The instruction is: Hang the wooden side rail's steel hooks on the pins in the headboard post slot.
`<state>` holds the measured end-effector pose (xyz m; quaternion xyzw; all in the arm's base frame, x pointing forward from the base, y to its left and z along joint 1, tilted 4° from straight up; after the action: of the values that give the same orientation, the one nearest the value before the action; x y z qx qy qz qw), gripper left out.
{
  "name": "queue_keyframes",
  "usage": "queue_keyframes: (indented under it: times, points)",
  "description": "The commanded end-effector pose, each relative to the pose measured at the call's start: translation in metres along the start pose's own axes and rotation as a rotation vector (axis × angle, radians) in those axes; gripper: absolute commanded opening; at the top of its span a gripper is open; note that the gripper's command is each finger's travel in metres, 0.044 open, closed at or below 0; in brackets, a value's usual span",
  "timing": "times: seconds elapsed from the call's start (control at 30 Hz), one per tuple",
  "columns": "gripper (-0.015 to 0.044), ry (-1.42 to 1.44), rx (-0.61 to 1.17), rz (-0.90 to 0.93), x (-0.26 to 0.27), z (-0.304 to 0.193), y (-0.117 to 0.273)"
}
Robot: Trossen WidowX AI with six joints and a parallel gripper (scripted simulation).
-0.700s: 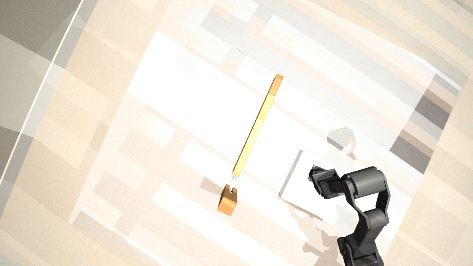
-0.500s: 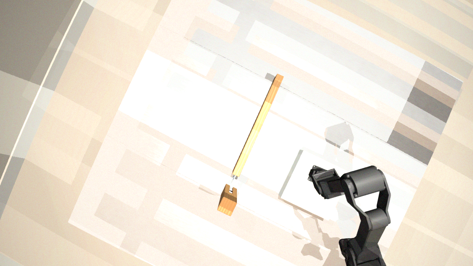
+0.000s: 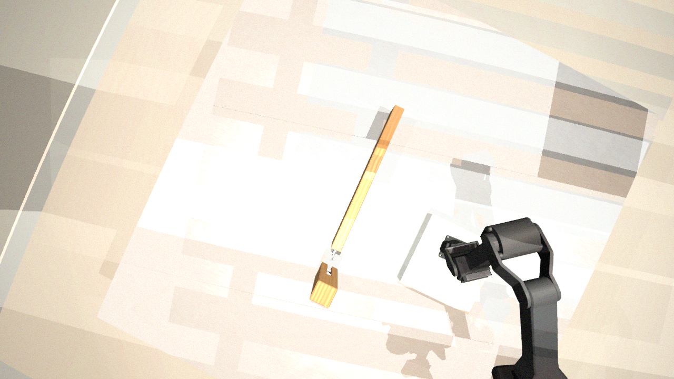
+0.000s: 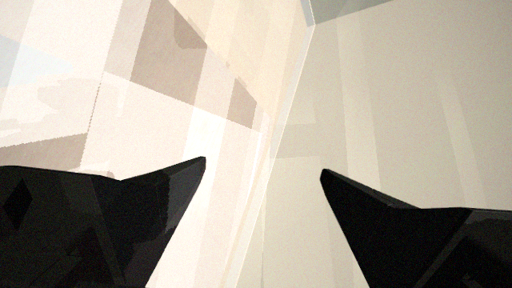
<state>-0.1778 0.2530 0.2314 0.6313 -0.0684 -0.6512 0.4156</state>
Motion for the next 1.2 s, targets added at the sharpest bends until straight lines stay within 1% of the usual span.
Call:
queue_keyframes:
  times: [0.0, 0.3, 0.6, 0.9, 1.17]
  points:
    - [0.044, 0.034, 0.117, -0.004, 0.002, -0.039, 0.005]
    - [0.044, 0.134, 0.415, 0.065, 0.022, -0.137, 0.034]
    - [0.044, 0.206, 0.668, 0.238, 0.064, -0.212, 0.081]
    - [0.044, 0.234, 0.842, 0.487, 0.121, -0.258, 0.137]
    - [0.044, 0.216, 0.911, 0.737, 0.177, -0.271, 0.186]
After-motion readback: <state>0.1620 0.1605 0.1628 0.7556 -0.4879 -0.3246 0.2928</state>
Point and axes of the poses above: the point midway between the two fingers, 35 mm back from their tips, its own y axis back along the fingers, its own x axis across the jaws, z = x × y, the point moved 4 cm from there along y, back along the fingers, and after that the axes turned 6 degrees about -y, right-handed, at the moved point
